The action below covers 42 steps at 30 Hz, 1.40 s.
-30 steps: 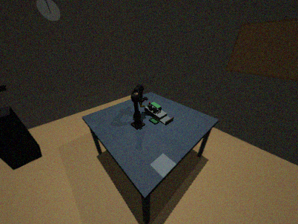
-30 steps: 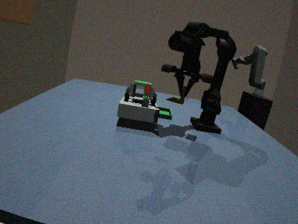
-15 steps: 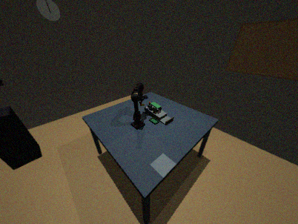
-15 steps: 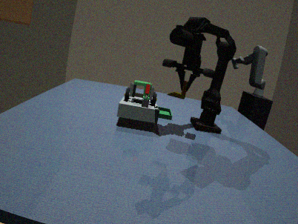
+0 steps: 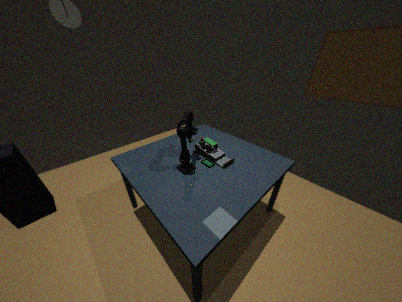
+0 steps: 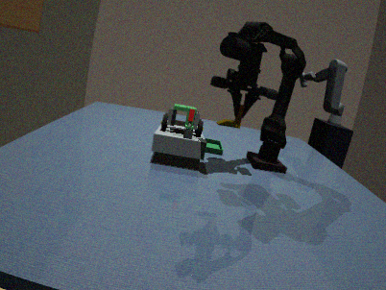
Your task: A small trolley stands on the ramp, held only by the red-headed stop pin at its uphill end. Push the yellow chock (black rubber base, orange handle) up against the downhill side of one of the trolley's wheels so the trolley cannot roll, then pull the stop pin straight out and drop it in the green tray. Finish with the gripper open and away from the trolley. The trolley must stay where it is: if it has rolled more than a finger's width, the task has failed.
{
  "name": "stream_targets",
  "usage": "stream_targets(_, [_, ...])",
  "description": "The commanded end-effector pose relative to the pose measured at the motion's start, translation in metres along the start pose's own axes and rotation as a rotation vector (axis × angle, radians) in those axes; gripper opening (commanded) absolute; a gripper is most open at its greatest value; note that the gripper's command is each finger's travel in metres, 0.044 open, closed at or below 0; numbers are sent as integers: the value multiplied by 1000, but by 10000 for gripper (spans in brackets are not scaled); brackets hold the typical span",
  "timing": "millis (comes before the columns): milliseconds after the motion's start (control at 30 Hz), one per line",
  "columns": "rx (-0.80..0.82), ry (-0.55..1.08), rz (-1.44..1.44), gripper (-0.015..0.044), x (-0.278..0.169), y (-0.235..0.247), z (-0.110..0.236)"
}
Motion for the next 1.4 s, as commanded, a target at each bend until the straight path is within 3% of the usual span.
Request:
stream_targets(0, [-3,0,156,0,0,-1,0])
stream_targets(1367, [0,3,1446,0,0,-1,0])
Point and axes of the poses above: the point midway between the two fingers, 35 mm back from their tips, its own z axis back along the fingers, its own y axis across the jaws, x = y × z, the point moved 2 cm from there along z, back along the fingers, and after that the axes turned 6 degrees about -z, right-handed, at the moved point
